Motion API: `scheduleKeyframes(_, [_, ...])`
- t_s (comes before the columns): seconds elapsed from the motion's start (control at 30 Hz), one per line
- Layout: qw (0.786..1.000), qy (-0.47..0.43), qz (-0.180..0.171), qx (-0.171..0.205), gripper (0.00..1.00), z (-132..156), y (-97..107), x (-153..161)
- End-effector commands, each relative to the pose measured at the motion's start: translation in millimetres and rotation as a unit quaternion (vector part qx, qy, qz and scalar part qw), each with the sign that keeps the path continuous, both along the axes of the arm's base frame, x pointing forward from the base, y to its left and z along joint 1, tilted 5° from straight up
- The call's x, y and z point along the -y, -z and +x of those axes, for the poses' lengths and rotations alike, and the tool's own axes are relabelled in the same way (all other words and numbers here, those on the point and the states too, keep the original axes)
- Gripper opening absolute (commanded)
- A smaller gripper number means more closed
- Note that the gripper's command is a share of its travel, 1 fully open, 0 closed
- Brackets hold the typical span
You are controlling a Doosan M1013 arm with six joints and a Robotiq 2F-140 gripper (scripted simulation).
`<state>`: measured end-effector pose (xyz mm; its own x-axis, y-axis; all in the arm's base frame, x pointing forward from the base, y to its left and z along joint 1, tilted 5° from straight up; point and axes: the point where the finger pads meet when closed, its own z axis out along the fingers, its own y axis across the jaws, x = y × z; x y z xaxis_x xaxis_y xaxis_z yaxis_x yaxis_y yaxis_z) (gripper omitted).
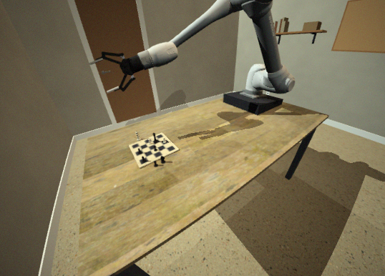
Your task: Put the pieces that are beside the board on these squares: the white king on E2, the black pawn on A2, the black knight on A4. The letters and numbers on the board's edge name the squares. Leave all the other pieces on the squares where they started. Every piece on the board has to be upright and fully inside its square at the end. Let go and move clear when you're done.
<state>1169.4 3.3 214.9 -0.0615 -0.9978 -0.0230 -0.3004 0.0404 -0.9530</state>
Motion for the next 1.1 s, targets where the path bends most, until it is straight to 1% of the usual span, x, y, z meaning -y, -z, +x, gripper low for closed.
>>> scheduleKeyframes(0.0, [1.0,0.0,0.0,0.0,1.0,0.0,-0.3,0.0])
scheduleKeyframes(0.57, [1.0,0.0,0.0,0.0,1.0,-0.2,-0.2,-0.1])
scheduleKeyframes(0.63, [1.0,-0.004,-0.008,0.0,1.0,-4.1,2.4,-1.7])
scheduleKeyframes(0.7, [0.999,-0.017,-0.033,-0.001,1.0,-17.1,10.8,-7.2])
scheduleKeyframes(0.73, [0.998,-0.029,-0.054,-0.002,1.0,-28.2,17.7,-12.2])
scheduleKeyframes(0.77, [0.996,-0.043,-0.083,-0.003,1.0,-42.7,27.2,-18.0])
scheduleKeyframes(0.8, [0.991,-0.06,-0.118,-0.005,1.0,-60.9,39.2,-24.4])
scheduleKeyframes(0.83, [0.991,-0.06,-0.118,-0.005,1.0,-60.9,39.2,-24.4])
scheduleKeyframes(0.87, [0.984,-0.079,-0.157,-0.007,1.0,-80.8,52.5,-31.8])
scheduleKeyframes(0.9, [0.984,-0.079,-0.157,-0.007,1.0,-80.8,52.5,-31.8])
scheduleKeyframes(0.93, [0.975,-0.099,-0.199,-0.009,1.0,-102.7,66.9,-40.2])
scheduleKeyframes(0.97, [0.975,-0.099,-0.199,-0.009,1.0,-102.7,66.9,-40.2])
scheduleKeyframes(1.0, [0.963,-0.12,-0.242,-0.011,1.0,-125.1,81.9,-48.9])
scheduleKeyframes(1.07, [0.963,-0.12,-0.242,-0.011,1.0,-125.1,81.9,-48.9])
